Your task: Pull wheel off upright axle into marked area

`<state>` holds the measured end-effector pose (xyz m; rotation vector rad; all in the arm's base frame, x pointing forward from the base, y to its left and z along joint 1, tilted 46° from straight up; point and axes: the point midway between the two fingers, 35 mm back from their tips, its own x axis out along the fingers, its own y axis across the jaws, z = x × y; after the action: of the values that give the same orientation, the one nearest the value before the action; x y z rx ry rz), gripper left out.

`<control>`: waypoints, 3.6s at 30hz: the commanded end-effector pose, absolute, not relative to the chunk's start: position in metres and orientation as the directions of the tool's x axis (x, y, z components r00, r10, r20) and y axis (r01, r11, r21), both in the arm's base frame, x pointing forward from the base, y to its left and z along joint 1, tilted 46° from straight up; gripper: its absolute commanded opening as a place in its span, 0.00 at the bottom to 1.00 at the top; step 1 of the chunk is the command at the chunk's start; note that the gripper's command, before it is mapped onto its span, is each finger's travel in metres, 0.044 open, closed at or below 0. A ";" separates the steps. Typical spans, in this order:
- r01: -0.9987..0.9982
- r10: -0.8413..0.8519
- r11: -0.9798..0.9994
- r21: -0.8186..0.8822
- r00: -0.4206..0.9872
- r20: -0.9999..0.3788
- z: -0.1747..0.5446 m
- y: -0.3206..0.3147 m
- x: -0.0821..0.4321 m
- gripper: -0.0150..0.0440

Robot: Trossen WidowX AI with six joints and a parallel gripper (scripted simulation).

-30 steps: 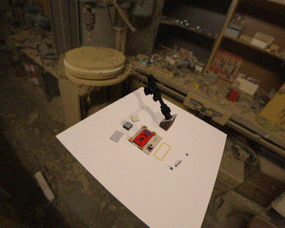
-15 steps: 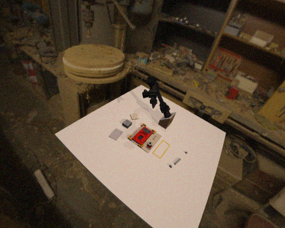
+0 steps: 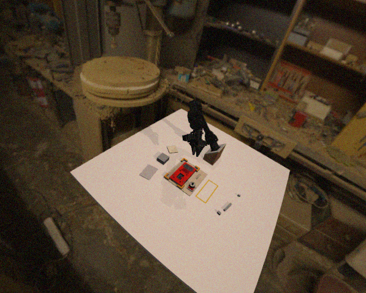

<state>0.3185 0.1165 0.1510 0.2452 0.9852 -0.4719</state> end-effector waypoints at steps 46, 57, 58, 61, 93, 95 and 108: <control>-0.024 -0.711 0.702 -0.712 0.032 -0.702 -0.052 0.009 0.365 0.67; -0.024 -0.711 0.702 -0.712 0.032 -0.702 -0.051 0.009 0.365 0.48; -0.024 -0.711 0.702 -0.712 0.032 -0.702 -0.051 0.009 0.365 0.44; -0.024 -0.711 0.702 -0.712 0.033 -0.702 -0.051 0.010 0.365 0.31; -0.026 -0.711 0.702 -0.712 0.035 -0.702 -0.044 0.017 0.365 0.25; -0.026 -0.711 0.702 -0.712 0.035 -0.702 -0.043 0.018 0.365 0.25; -0.027 -0.711 0.702 -0.712 0.037 -0.702 -0.041 0.021 0.365 0.25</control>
<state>0.3655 0.0122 -0.0468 -0.6369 1.4640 -0.5991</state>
